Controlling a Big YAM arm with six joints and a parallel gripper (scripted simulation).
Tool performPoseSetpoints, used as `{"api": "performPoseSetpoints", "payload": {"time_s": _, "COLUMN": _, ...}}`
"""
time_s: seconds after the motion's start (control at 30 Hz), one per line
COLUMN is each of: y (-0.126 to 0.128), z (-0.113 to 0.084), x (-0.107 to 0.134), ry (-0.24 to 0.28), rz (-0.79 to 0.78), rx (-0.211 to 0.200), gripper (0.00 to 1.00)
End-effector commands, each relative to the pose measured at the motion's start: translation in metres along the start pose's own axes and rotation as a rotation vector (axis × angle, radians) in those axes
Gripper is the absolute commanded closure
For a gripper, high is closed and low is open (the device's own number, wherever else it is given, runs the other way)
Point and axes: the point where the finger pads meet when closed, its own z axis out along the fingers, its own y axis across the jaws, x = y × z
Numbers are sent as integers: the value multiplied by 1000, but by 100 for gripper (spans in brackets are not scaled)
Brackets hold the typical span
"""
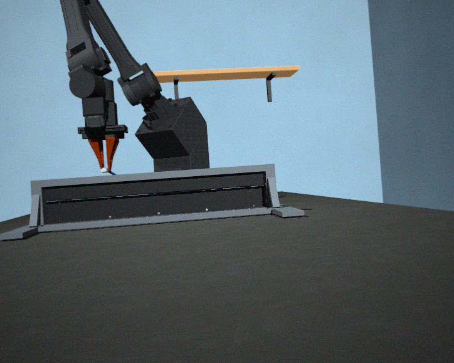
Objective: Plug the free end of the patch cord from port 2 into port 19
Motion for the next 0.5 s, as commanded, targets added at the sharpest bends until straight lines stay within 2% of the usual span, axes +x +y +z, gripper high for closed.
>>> {"api": "performPoseSetpoints", "payload": {"time_s": 0.0, "y": 0, "z": -8, "x": -18, "ry": -26, "rz": -27, "rx": 0, "gripper": 100}}
{"api": "performPoseSetpoints", "payload": {"time_s": 0.47, "y": 0, "z": -4, "x": -15, "ry": -16, "rz": -31, "rx": 1, "gripper": 100}}
